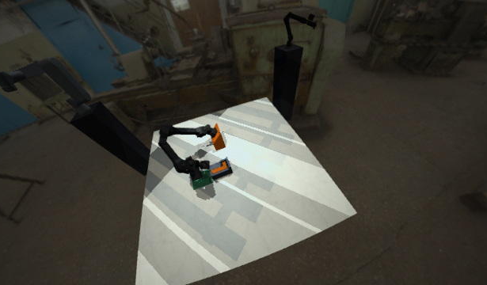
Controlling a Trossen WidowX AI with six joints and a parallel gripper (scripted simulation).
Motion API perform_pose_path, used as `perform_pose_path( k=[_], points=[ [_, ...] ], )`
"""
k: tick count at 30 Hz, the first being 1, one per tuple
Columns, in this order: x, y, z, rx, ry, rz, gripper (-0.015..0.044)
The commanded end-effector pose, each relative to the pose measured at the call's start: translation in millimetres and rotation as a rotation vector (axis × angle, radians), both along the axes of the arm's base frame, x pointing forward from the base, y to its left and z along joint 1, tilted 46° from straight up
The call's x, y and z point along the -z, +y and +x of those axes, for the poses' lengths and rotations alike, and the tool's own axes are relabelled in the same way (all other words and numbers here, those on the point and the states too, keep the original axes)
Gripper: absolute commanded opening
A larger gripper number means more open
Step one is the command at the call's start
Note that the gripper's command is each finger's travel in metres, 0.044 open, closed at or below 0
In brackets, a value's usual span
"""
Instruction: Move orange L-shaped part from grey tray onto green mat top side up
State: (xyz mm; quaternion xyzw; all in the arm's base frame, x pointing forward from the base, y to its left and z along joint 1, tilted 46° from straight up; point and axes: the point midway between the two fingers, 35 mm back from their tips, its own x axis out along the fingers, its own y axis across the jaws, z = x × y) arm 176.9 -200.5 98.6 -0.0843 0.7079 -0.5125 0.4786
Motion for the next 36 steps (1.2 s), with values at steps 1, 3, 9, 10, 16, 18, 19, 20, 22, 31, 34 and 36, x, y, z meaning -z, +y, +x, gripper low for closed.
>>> perform_pose_path(
  k=[1,3,9,10,16,18,19,20,22,31,34,36],
  points=[
    [17,38,41,-0.137,-0.031,0.031,0.0180],
    [26,61,60,-0.211,-0.044,0.041,0.0180],
    [49,138,97,-0.421,-0.071,0.077,0.0180],
    [53,151,101,-0.454,-0.075,0.083,0.0180],
    [74,223,109,-0.628,-0.088,0.118,0.0180],
    [74,226,109,-0.633,-0.088,0.119,0.0180],
    [74,226,109,-0.633,-0.088,0.119,0.0180],
    [74,226,109,-0.633,-0.088,0.119,0.0180],
    [81,220,110,-0.634,-0.089,0.120,0.0180],
    [126,172,106,-0.634,-0.088,0.116,0.0180],
    [126,172,106,-0.634,-0.088,0.116,0.0180],
    [127,171,106,-0.634,-0.088,0.116,0.0180]
  ],
)
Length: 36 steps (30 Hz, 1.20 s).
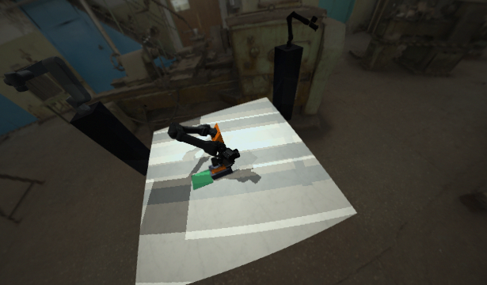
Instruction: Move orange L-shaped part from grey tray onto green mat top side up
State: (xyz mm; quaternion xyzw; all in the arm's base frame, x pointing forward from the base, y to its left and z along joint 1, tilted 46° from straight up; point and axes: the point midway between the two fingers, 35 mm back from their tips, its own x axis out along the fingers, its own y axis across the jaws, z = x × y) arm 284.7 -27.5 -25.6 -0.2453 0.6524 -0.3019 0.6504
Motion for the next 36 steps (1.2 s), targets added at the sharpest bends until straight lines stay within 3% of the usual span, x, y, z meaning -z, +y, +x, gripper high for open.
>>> perform_pose_path(
  k=[1,36],
  points=[
    [3,-3,-1,-0.008,0.008,-0.005,0.0180],
    [26,-27,-3,-0.008,0.008,-0.008,0.0180]
  ],
)
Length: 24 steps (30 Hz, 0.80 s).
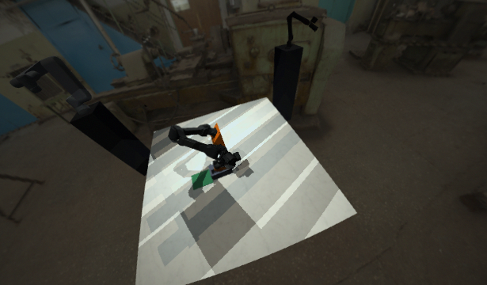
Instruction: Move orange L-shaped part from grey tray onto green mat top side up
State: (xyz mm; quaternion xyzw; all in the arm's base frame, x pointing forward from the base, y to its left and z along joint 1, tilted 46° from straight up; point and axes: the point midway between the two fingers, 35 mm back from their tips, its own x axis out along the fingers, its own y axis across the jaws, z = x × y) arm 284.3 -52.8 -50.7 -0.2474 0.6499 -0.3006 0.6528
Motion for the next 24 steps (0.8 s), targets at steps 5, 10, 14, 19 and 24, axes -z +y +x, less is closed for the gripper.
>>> perform_pose_path(
  k=[5,10,14,19,24],
  points=[
    [1,-2,-3,-0.001,0.012,-0.006,0.0180],
    [0,0,0,0.000,0.000,0.000,0.0180],
    [0,4,0,0.000,0.003,-0.001,0.0180],
    [0,16,-1,-0.001,0.011,-0.005,0.0180],
    [-12,28,2,-0.002,0.011,-0.002,0.0180]
  ],
)
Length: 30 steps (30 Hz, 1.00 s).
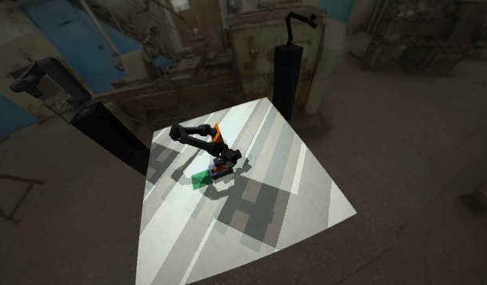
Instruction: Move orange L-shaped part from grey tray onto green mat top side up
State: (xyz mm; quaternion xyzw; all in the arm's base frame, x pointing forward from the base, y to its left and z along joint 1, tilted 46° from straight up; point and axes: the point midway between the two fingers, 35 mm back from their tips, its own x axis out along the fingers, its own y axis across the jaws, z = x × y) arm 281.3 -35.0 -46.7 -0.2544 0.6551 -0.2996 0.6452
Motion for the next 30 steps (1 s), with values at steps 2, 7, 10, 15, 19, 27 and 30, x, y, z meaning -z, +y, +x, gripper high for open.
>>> perform_pose_path(
  k=[2,7,10,15,19,27,30],
  points=[
    [-25,25,7,0.001,-0.010,0.010,0.0180],
    [-71,60,5,0.002,-0.009,0.008,0.0180],
    [-71,60,5,0.002,-0.009,0.008,0.0180],
    [-67,59,5,-0.011,-0.006,0.004,0.0180],
    [-67,59,5,-0.011,-0.006,0.004,0.0180],
    [-67,59,5,-0.011,-0.006,0.004,0.0180],
    [-67,59,5,-0.011,-0.006,0.004,0.0180]
  ],
)
